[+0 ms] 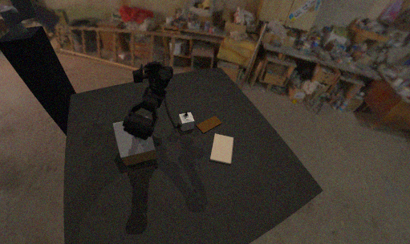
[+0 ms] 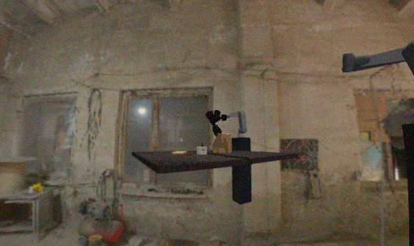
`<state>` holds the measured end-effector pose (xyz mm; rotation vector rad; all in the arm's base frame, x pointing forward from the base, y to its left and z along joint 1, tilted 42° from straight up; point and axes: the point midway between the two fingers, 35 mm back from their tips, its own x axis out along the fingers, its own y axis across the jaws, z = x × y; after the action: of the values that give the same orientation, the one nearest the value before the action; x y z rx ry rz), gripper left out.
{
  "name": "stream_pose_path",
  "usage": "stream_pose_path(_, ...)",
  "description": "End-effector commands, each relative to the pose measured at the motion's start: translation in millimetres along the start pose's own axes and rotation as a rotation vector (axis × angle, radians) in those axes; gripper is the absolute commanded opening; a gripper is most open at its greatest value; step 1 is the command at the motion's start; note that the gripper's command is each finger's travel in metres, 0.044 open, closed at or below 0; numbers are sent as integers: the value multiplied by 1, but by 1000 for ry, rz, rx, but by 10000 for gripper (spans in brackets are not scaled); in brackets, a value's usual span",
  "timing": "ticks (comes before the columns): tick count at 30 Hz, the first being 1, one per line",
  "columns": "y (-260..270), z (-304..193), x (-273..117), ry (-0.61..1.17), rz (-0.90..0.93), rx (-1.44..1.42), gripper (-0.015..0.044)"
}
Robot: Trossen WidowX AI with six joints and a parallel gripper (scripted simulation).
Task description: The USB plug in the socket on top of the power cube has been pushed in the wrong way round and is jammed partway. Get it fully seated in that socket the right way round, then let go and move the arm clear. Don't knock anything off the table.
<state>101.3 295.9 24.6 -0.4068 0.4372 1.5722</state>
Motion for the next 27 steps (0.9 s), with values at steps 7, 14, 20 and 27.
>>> stream_pose_path(7, -60, -47, 12, 251, -272, 687, 440)
stream_pose_path(14, -116, -109, -7, 418, -798, 1435, 440)
stream_pose_path(20, -136, -138, -31, 419, -1166, 1748, 440)
stream_pose_path(27, -151, -165, -68, 314, -1664, 1996, 440)
